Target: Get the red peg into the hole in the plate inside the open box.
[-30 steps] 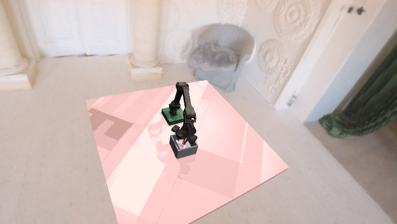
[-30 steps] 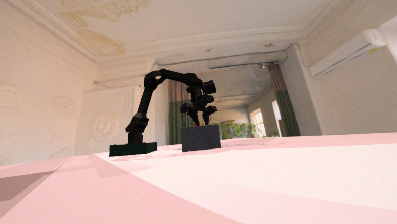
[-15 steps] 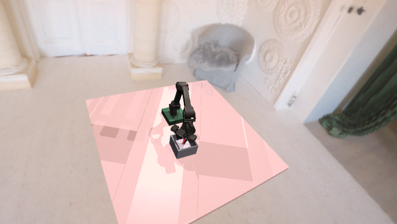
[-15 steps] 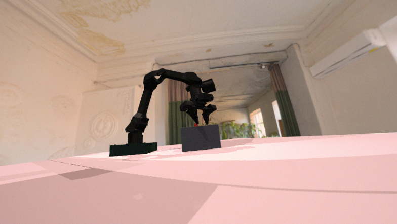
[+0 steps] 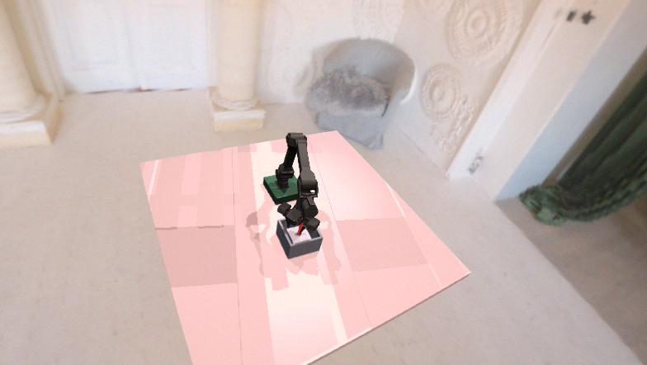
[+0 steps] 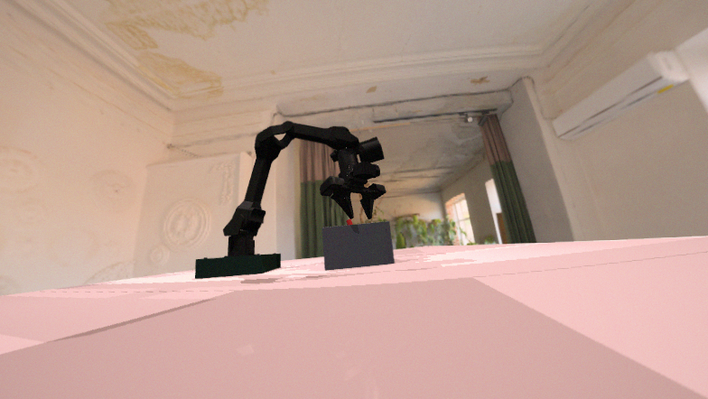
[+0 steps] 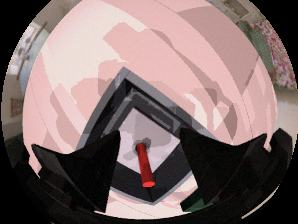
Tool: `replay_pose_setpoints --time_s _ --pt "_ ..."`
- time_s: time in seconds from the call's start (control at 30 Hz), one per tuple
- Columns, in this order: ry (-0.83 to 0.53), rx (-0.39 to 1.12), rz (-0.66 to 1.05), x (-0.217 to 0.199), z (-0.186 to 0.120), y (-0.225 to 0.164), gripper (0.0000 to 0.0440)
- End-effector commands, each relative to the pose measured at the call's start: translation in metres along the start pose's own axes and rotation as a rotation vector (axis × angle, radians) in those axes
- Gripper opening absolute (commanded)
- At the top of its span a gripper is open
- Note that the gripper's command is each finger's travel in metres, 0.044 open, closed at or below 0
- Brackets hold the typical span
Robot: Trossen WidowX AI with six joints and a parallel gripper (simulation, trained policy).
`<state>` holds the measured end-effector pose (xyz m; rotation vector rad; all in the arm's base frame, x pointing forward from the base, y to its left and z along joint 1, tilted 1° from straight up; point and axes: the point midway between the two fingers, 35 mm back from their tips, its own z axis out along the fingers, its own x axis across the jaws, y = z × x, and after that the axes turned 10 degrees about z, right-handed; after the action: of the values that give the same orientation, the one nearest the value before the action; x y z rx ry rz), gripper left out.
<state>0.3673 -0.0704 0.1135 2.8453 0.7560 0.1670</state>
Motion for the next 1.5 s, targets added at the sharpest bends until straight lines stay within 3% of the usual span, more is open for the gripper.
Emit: replay_pose_setpoints --time_s 0.0,1.47 --pt "-0.002 -0.008 -0.004 -0.001 -0.002 0.002 0.0287" --pt "0.020 -0.060 -0.007 0.001 -0.024 0.007 0.0385"
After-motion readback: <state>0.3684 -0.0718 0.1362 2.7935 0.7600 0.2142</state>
